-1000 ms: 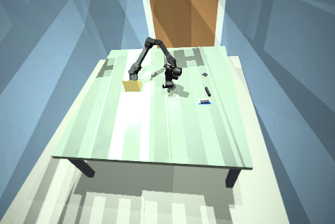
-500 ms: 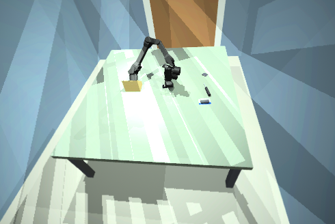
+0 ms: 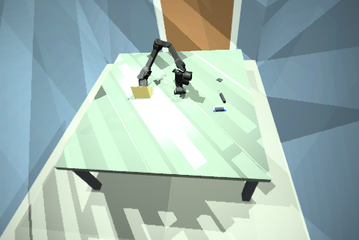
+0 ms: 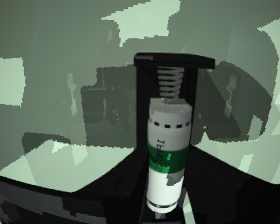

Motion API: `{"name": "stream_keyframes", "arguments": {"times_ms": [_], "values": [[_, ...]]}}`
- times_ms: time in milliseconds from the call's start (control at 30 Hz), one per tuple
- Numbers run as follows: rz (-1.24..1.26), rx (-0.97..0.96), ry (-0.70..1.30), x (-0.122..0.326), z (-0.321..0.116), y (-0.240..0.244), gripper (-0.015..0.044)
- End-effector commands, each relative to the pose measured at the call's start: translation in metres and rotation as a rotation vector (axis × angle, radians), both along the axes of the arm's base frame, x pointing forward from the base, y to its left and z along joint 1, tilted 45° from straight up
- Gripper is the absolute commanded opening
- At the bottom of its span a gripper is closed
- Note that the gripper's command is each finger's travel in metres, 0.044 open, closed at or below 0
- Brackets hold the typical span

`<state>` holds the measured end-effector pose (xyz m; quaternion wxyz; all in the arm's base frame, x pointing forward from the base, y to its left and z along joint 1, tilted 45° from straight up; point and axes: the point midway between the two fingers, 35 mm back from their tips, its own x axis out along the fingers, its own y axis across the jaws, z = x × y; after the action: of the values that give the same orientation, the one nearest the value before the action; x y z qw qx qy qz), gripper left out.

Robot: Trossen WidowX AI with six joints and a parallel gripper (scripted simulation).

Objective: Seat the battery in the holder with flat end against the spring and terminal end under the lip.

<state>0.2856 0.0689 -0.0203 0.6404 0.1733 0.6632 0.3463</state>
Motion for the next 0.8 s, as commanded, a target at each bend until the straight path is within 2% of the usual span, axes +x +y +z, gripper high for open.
{"name": "stream_keyframes", "arguments": {"times_ms": [0,400,533,767], "values": [[-0.003,0.001,-0.001,-0.0043,0.0,-0.0001,0.0059],[-0.004,0.0,-0.002,-0.0045,0.0001,-0.0001,0.0059],[-0.004,0.0,-0.002,-0.0045,0.0001,-0.0001,0.0161],[-0.003,0.0,-0.003,-0.0036,0.0058,-0.0059,0.0161]]}}
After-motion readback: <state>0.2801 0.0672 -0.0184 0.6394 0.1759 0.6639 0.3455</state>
